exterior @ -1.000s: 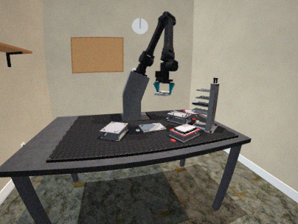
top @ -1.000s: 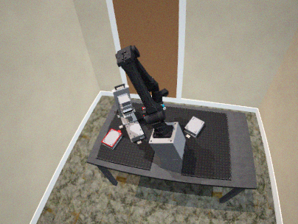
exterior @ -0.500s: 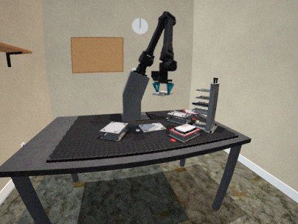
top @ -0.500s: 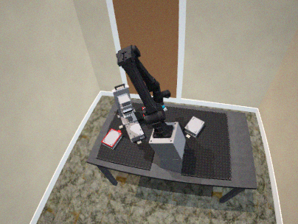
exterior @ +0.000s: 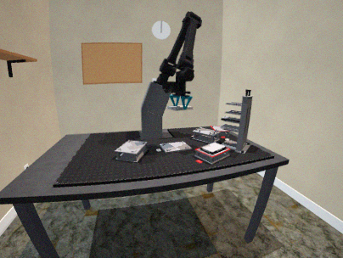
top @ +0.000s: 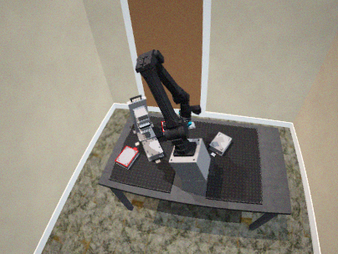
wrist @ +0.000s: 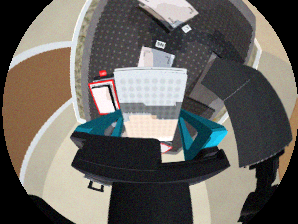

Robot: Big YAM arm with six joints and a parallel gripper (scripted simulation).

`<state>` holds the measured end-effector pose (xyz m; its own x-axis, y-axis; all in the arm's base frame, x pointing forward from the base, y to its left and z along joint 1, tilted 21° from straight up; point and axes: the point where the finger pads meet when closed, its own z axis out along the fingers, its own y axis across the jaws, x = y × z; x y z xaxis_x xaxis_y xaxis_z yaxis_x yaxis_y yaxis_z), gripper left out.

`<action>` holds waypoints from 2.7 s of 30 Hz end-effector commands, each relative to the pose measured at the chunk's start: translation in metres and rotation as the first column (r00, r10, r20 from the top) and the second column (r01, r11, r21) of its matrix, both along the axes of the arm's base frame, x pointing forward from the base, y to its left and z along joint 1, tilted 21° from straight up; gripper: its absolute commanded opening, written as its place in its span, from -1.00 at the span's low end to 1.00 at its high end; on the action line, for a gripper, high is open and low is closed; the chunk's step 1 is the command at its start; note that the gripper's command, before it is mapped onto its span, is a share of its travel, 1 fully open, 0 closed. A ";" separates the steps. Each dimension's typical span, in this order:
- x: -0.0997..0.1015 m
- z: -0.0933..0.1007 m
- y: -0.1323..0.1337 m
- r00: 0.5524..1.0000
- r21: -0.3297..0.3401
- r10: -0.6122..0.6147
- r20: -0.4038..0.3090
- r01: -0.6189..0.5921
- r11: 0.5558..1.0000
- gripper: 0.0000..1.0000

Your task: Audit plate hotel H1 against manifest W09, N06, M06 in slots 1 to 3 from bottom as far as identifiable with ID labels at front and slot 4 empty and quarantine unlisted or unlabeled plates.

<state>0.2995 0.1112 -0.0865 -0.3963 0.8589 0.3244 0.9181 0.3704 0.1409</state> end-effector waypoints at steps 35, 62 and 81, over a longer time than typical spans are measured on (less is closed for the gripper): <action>0.012 -0.066 0.006 0.970 -0.007 -0.233 -0.075 0.234 0.972 0.72; 0.006 -0.130 0.029 0.969 -0.011 -0.234 -0.084 0.233 0.972 0.72; 0.016 -0.145 0.036 0.967 0.003 -0.247 -0.061 0.247 0.969 0.72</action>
<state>0.3009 0.1458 -0.2412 -0.1538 0.9246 0.3486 0.9881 0.1463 0.0479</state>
